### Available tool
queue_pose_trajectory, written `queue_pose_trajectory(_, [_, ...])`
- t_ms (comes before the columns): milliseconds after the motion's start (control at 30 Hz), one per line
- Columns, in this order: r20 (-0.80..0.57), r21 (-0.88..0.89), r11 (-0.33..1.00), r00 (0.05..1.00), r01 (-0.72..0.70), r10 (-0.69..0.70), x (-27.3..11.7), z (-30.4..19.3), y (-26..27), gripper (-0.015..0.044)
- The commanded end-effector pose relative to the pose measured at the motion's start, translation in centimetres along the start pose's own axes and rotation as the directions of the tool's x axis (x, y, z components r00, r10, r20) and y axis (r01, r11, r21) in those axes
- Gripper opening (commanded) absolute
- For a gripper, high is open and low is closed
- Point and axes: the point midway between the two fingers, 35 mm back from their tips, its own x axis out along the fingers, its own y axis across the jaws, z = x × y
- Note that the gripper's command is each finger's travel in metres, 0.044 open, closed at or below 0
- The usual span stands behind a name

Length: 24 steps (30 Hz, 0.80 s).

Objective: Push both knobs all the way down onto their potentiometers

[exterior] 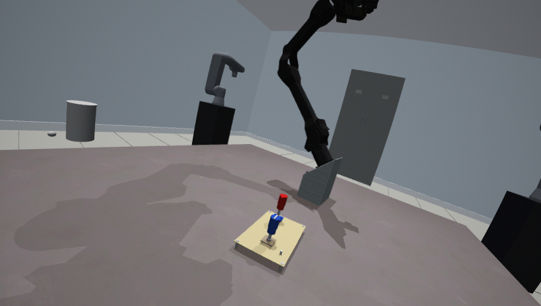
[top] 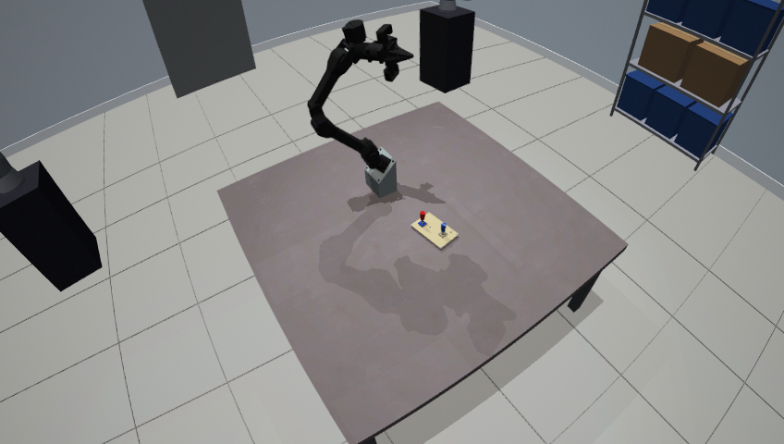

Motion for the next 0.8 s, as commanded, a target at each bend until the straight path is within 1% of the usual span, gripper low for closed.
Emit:
queue_pose_trajectory(0, [-0.026, 0.041, 0.997, 0.998, -0.062, 0.063, 2.1, -0.3, 1.9, 0.0])
queue_pose_trajectory(400, [-0.112, 0.217, 0.949, 0.96, -0.23, 0.258, 8.1, -2.2, 8.3, 0.0])
queue_pose_trajectory(767, [-0.187, 0.418, 0.843, 0.876, -0.338, 0.444, 12.2, -4.7, 15.2, 0.0])
